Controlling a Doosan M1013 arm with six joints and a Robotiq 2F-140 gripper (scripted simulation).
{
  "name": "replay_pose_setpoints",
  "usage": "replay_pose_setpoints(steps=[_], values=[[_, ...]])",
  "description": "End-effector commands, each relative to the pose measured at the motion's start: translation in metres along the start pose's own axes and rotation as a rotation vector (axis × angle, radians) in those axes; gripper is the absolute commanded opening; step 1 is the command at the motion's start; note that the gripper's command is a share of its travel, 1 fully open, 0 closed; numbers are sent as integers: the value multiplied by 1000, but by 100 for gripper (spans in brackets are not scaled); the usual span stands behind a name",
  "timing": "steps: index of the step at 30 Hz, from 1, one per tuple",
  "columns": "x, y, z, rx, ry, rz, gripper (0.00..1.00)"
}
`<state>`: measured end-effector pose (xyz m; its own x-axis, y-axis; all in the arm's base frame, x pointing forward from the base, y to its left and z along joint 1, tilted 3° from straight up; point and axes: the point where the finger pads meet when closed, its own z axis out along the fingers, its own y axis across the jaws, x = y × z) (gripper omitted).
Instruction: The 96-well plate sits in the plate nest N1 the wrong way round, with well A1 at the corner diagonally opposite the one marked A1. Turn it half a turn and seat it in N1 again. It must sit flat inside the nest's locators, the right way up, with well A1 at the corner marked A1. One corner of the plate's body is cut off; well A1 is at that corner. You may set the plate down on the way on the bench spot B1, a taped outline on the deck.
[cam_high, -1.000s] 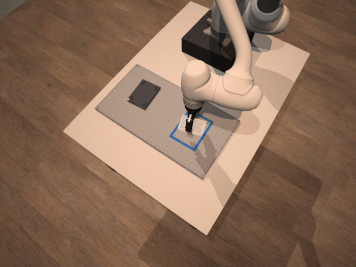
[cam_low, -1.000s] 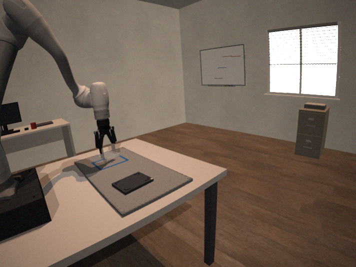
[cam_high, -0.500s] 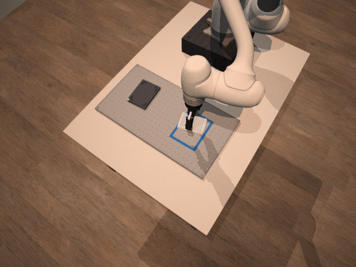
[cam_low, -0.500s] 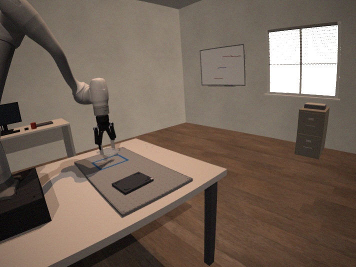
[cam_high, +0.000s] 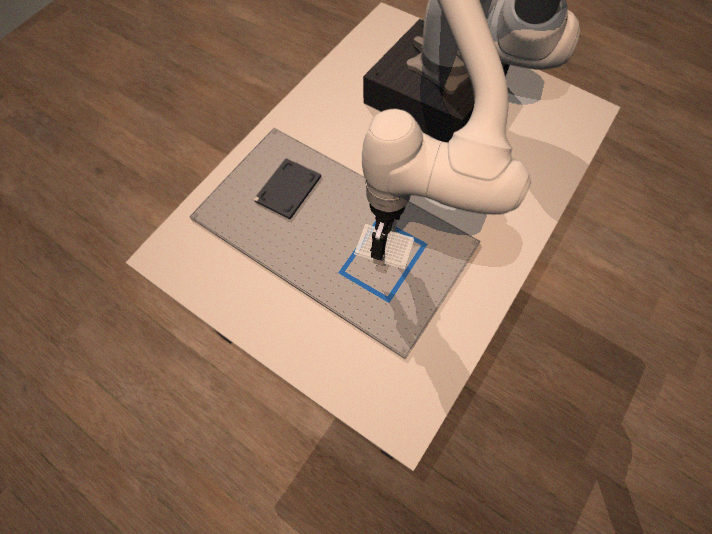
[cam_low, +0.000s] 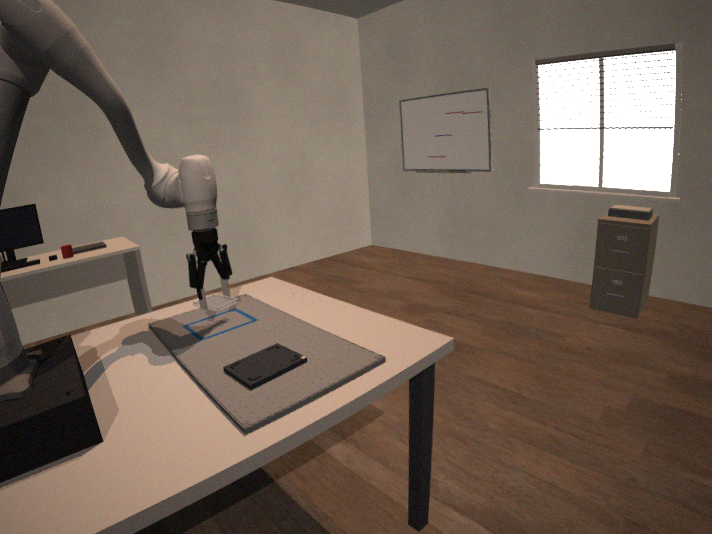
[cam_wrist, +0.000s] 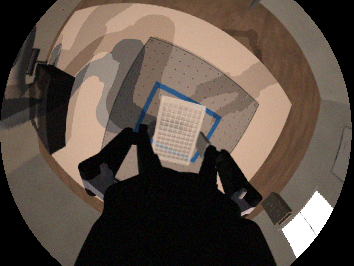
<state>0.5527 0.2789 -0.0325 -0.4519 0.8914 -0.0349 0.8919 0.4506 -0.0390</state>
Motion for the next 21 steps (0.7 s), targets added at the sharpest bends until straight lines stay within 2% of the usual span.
replay_pose_setpoints(steps=[1, 3, 18, 21], values=[[0, 0, 0, 0, 0, 0, 0], [0, 0, 0, 0, 0, 0, 0], [-47, -18, -2, 0, 0, 500, 0], [-50, -19, -2, 0, 0, 533, 0]])
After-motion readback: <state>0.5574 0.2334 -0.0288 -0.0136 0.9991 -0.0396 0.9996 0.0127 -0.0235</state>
